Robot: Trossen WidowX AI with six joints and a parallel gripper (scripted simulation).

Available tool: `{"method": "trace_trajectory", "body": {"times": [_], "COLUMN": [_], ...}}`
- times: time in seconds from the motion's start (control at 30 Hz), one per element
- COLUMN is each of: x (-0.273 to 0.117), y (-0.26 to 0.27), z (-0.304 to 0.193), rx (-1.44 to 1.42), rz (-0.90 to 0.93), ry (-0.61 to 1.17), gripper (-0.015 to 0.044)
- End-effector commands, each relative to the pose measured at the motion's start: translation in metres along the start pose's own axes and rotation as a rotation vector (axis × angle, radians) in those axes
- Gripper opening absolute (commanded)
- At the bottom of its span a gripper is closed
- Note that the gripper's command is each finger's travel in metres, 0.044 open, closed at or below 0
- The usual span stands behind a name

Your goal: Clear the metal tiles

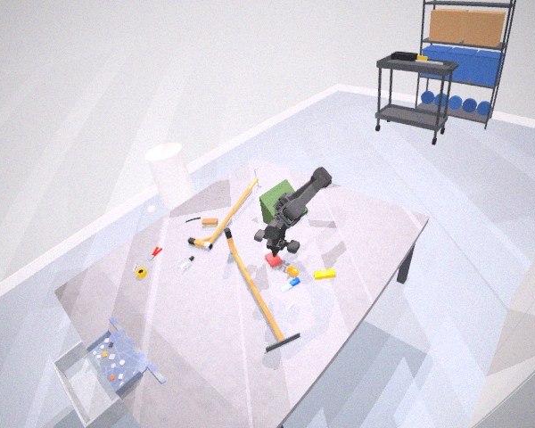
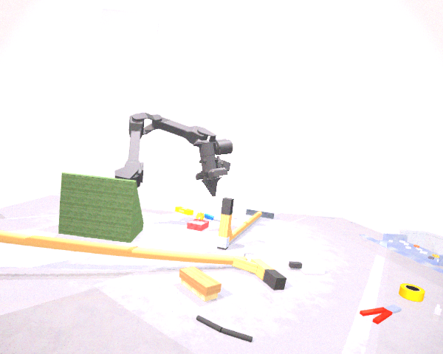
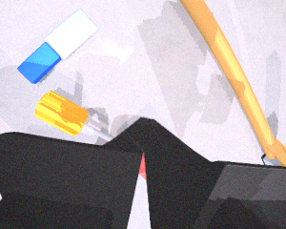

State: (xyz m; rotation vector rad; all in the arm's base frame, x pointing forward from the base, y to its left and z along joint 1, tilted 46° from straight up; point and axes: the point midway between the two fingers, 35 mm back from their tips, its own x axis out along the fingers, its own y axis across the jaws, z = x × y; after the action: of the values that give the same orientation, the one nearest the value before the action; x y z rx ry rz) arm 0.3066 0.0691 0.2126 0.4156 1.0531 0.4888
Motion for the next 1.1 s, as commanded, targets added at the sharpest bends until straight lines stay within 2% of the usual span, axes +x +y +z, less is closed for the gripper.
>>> {"method": "trace_trajectory", "body": {"times": [0.0, 1.07], "x": [0.002, -0.004], "y": [-0.02, -0.173], "z": [0.008, 0.017], "rx": [0.03, 0.297], "rz": [-0.013, -0.08], "ry": [-0.003, -0.023], "gripper": [0.0, 0.0]}}
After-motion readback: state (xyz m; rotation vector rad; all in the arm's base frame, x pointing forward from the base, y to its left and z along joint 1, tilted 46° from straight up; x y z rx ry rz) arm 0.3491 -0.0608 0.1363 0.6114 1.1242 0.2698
